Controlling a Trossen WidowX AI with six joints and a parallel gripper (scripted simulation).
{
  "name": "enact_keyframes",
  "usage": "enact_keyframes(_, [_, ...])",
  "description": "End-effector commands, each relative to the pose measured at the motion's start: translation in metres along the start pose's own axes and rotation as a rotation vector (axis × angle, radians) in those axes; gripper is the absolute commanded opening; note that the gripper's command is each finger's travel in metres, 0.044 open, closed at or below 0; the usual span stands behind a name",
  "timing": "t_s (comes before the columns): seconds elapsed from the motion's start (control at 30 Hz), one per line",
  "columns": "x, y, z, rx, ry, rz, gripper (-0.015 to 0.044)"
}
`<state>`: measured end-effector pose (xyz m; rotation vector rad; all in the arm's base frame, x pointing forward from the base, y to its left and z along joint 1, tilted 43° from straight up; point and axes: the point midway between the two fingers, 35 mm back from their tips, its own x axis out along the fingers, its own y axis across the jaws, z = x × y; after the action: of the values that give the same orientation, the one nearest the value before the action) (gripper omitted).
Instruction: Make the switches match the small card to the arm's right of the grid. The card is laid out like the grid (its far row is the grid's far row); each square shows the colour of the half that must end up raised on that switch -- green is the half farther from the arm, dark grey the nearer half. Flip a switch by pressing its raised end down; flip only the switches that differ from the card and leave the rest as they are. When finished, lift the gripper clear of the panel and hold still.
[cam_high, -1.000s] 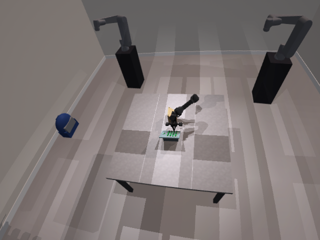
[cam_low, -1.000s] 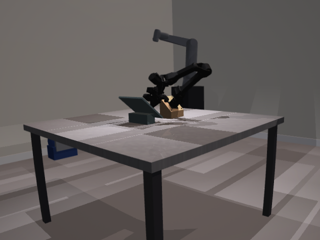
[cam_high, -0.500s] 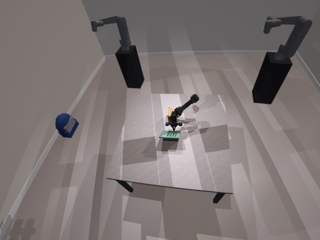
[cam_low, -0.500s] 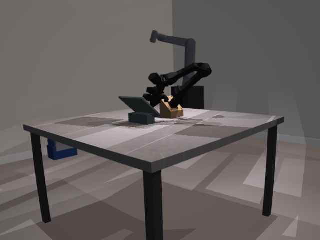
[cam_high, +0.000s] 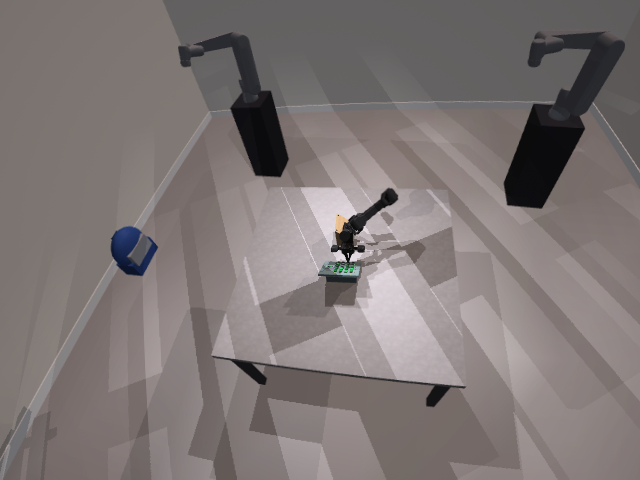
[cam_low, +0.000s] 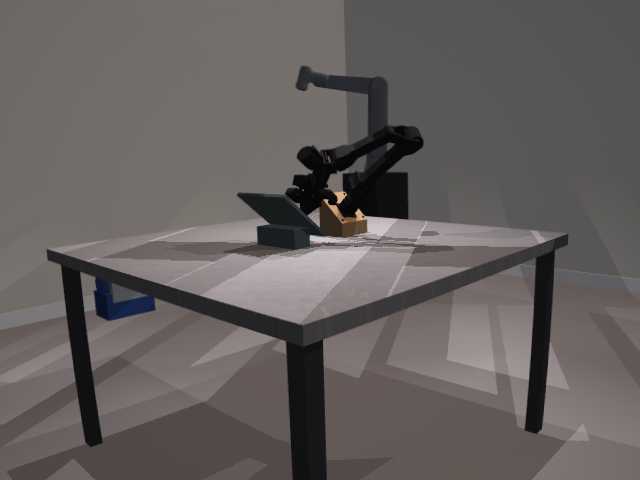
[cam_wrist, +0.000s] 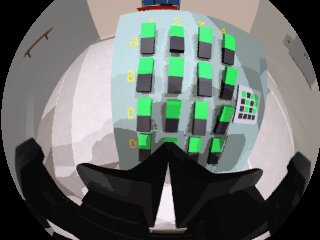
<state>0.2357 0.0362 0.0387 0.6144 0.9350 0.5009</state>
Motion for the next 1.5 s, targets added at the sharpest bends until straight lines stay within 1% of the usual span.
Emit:
enact_keyframes(0.0, [0.001, -0.001, -0.001, 0.008, 0.004, -0.004, 0.0000])
enact_keyframes(1.1, [0.006, -0.001, -0.001, 0.008, 0.004, -0.004, 0.0000])
enact_keyframes(1.2, [-0.008, -0.004, 0.000, 0.000, 0.002, -0.009, 0.0000])
enact_keyframes(1.37, [-0.054, -0.003, -0.003, 0.008, -0.013, -0.010, 0.0000])
enact_keyframes(1.47, [-0.060, -0.002, -0.004, 0.009, -0.019, -0.007, 0.0000])
